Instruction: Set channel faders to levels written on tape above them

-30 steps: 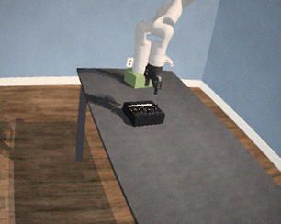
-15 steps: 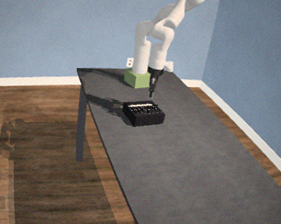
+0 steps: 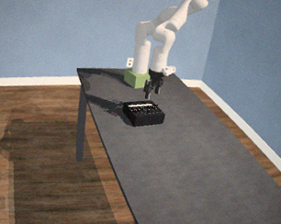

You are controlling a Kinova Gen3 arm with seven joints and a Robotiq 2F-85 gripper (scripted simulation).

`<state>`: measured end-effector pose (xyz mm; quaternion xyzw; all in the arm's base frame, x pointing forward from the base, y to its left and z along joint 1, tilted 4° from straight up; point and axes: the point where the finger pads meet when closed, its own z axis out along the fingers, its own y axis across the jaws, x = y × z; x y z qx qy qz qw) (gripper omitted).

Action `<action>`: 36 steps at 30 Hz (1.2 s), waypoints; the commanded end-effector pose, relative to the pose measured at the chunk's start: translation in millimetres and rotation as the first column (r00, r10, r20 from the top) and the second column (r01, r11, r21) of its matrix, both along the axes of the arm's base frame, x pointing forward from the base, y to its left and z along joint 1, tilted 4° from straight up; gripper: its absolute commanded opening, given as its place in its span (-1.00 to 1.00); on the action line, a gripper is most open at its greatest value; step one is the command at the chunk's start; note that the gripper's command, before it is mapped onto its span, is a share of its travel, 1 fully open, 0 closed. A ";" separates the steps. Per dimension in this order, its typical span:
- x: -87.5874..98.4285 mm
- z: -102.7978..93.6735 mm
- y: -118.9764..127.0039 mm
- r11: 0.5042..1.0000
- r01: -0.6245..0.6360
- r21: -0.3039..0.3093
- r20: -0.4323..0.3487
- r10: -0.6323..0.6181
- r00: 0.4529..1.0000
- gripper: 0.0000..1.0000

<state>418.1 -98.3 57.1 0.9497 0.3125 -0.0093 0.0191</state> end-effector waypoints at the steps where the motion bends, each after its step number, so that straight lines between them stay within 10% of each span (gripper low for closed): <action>1: 0.0 -4.0 1.1 0.998 0.057 -0.008 -0.004 -0.057 0.998 1.00; 36: 10.8 -14.0 3.3 0.861 0.509 -0.006 0.050 -0.508 0.860 1.00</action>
